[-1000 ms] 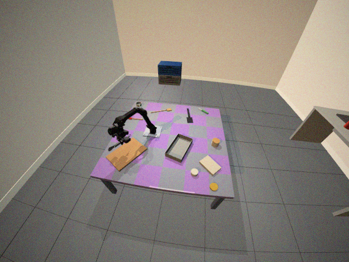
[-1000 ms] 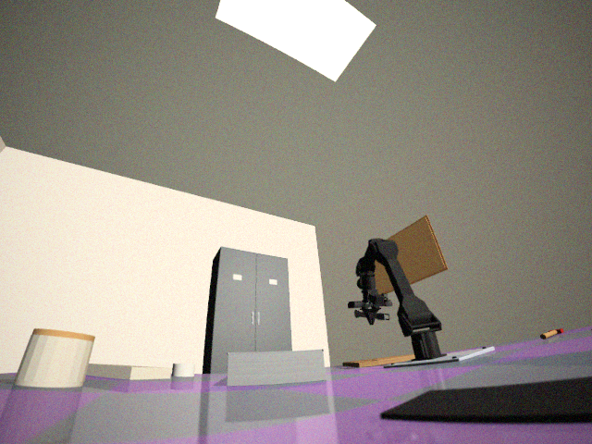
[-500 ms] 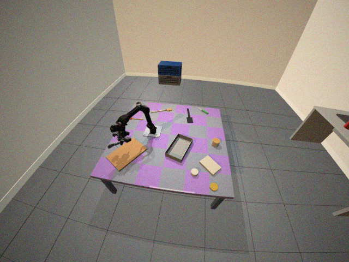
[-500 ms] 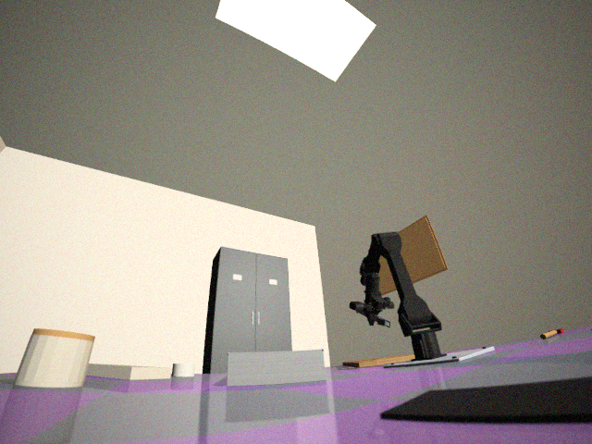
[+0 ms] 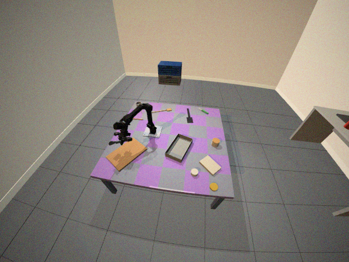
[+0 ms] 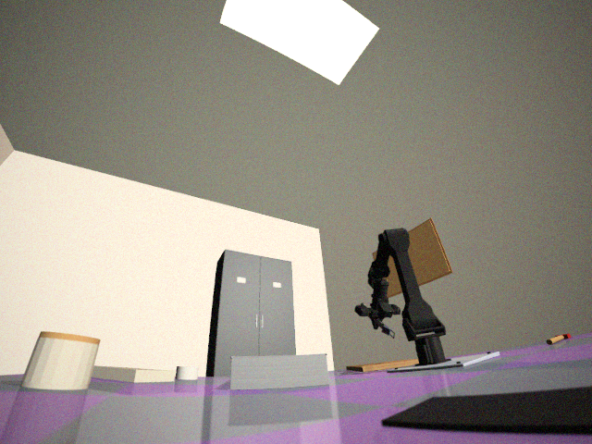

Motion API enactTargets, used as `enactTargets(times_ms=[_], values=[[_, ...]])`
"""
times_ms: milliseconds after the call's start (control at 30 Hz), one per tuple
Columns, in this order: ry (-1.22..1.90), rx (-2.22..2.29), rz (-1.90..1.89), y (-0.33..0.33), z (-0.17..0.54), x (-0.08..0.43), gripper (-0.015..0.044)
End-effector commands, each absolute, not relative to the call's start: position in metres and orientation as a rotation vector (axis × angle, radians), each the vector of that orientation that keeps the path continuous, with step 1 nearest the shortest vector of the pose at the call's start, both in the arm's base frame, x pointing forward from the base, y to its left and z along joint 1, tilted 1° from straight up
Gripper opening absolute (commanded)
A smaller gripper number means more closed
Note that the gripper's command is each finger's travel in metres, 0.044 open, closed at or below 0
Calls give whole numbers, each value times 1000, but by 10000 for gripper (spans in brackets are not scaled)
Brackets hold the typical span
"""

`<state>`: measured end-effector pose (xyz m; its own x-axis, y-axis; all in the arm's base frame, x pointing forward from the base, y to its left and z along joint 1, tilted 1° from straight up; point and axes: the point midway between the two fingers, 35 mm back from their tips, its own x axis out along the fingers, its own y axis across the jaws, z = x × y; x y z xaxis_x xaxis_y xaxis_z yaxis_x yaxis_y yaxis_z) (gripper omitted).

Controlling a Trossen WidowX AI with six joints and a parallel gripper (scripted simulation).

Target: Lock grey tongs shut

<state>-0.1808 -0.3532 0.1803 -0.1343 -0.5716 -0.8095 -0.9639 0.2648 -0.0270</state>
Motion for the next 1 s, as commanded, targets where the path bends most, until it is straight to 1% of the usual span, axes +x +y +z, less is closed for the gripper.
enactTargets(times_ms=[0,767,967], values=[[1851,-1429,645,-351,182,-180,-150],[2066,-1608,493,-327,176,-168,-150],[2072,-1613,489,-327,176,-168,-150]])
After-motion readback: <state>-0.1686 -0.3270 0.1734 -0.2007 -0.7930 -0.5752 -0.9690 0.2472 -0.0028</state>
